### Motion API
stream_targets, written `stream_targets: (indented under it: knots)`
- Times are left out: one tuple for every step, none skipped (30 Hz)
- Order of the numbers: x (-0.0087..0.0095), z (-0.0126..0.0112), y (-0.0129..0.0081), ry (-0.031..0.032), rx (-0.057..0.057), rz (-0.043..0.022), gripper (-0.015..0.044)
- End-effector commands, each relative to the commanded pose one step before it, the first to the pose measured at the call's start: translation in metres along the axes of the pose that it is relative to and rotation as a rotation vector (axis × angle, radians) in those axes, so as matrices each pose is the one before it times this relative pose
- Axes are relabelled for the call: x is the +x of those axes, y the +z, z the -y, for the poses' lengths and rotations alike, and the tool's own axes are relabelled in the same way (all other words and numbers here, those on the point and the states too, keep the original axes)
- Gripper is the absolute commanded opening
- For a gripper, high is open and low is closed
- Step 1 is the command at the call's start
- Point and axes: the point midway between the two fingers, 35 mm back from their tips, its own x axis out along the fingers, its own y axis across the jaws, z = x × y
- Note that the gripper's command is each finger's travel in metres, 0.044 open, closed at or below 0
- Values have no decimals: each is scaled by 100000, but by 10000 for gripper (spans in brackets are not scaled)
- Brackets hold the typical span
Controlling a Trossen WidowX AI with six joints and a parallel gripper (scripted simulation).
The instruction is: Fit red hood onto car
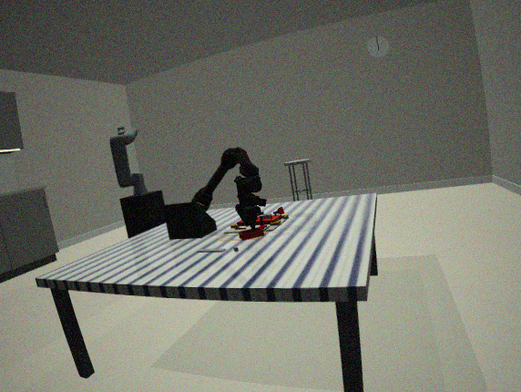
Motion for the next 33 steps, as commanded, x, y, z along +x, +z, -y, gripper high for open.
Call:
stream_targets:
  knots:
    - [294,-115,7,471,556,461,440]
    - [33,1,0,0,0,1,440]
    - [40,1,0,0,0,1,440]
    - [46,1,0,0,0,1,440]
    - [49,1,0,0,0,1,440]
    - [49,1,0,0,0,1,440]
    - [49,1,0,1,0,1,440]
    - [49,1,0,1,0,1,440]
    - [49,1,0,1,0,1,440]
    - [49,0,0,1,0,1,440]
    - [49,0,0,1,0,1,440]
    - [49,0,0,1,0,1,440]
    - [49,0,0,1,0,1,440]
    - [49,0,0,1,0,1,440]
    - [49,0,0,1,0,1,440]
    - [49,0,0,1,0,1,440]
    - [49,0,0,1,0,1,440]
    - [49,0,0,1,0,1,440]
    - [49,0,0,1,0,1,440]
    - [49,0,0,1,0,1,440]
    - [49,0,0,1,0,1,440]
    - [49,0,0,1,0,1,440]
    - [49,0,0,1,0,1,440]
    - [49,-1,0,1,0,1,440]
    - [49,-1,0,1,0,1,440]
    - [49,-1,0,1,0,2,440]
    - [49,-1,0,1,0,2,440]
    - [49,-1,0,1,0,2,440]
    - [49,-1,0,1,0,2,440]
    - [49,-1,0,1,0,2,440]
    - [49,-1,0,2,0,2,440]
    - [49,-1,0,2,0,2,440]
    - [49,-1,0,2,0,2,440]
